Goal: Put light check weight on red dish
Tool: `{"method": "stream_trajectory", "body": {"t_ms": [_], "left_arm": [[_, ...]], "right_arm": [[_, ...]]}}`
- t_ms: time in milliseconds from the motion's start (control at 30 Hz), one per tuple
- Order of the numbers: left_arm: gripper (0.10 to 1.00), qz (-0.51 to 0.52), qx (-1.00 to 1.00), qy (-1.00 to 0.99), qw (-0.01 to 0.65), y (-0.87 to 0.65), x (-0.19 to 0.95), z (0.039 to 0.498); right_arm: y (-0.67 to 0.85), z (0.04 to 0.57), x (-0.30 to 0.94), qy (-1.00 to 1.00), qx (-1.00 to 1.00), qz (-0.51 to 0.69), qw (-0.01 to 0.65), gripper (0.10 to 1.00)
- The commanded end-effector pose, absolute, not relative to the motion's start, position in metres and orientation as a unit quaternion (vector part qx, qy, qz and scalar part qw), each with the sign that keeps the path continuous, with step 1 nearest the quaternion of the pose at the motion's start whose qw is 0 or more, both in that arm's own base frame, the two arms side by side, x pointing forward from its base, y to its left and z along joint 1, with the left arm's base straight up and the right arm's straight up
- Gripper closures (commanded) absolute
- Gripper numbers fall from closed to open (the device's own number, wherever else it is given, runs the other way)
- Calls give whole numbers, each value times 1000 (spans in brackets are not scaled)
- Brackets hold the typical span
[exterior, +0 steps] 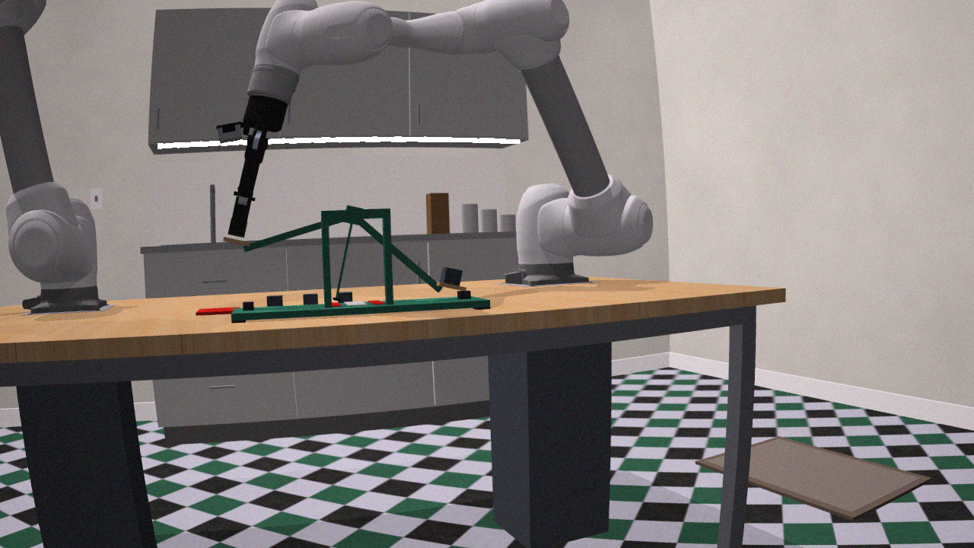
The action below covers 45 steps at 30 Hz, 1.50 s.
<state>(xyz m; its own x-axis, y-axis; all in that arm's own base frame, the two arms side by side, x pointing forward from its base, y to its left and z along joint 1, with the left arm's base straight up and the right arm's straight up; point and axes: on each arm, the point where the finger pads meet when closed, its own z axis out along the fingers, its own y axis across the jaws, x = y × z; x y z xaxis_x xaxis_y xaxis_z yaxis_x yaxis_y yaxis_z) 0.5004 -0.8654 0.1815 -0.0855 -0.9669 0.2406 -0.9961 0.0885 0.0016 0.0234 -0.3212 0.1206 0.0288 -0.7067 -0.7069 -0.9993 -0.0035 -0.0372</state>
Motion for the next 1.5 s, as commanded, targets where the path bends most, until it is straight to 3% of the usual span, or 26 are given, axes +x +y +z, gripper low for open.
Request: {"method": "stream_trajectory", "body": {"t_ms": [0,1467], "left_arm": [[855,82,670,-732,90,-865,501,182],[855,55,673,-735,60,-862,501,162]], "right_arm": [[-322,121,24,647,-659,259,282,98],[-322,121,24,647,-659,259,282,98]]}}
